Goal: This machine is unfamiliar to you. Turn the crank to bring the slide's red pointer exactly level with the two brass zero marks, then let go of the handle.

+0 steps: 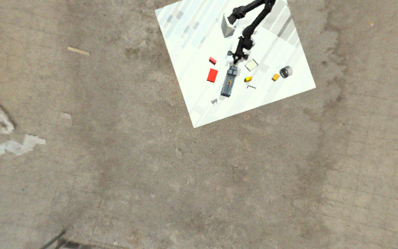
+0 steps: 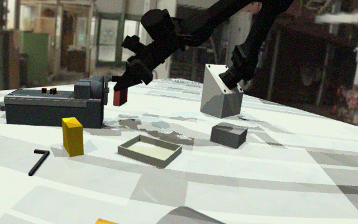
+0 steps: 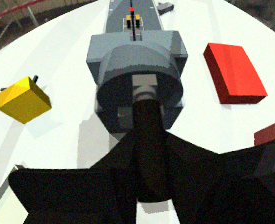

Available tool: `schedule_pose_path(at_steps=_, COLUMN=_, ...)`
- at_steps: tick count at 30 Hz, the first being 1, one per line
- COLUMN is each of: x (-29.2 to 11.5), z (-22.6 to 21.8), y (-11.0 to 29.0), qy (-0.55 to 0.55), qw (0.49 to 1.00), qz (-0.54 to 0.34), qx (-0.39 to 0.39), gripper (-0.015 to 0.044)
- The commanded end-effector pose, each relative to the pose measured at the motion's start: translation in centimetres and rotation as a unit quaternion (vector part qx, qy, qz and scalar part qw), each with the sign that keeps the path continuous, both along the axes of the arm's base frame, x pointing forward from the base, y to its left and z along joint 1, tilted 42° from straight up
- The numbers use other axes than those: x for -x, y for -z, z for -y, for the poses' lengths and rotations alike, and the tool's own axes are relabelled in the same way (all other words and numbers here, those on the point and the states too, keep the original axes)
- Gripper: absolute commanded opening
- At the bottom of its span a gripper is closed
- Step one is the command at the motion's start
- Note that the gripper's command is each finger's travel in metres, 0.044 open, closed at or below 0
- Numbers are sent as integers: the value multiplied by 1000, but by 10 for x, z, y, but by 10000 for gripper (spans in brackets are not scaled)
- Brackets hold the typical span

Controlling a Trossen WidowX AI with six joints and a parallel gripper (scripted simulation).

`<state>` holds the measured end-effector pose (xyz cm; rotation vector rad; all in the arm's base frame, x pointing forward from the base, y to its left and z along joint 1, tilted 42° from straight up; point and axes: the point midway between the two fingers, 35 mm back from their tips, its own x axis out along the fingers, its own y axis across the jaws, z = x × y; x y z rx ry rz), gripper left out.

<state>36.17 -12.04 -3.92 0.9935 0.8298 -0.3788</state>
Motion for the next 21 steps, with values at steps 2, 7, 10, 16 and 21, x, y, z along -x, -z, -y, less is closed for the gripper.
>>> schedule_pose_path(at_steps=2, x=0, z=0, y=0, qy=0, qw=1000, qz=0, qx=0, gripper=105)
schedule_pose_path(at_steps=7, x=0, z=0, y=0, qy=0, qw=1000, qz=0, qx=0, gripper=236)
schedule_pose_path(at_steps=10, x=0, z=0, y=0, qy=0, qw=1000, qz=0, qx=0, gripper=315)
schedule_pose_path(at_steps=16, x=0, z=1, y=-1, qy=0, qw=1000, qz=0, qx=0, gripper=440)
schedule_pose_path(at_steps=21, x=3, z=19, y=-21, qy=0, qw=1000, qz=0, qx=1, gripper=440)
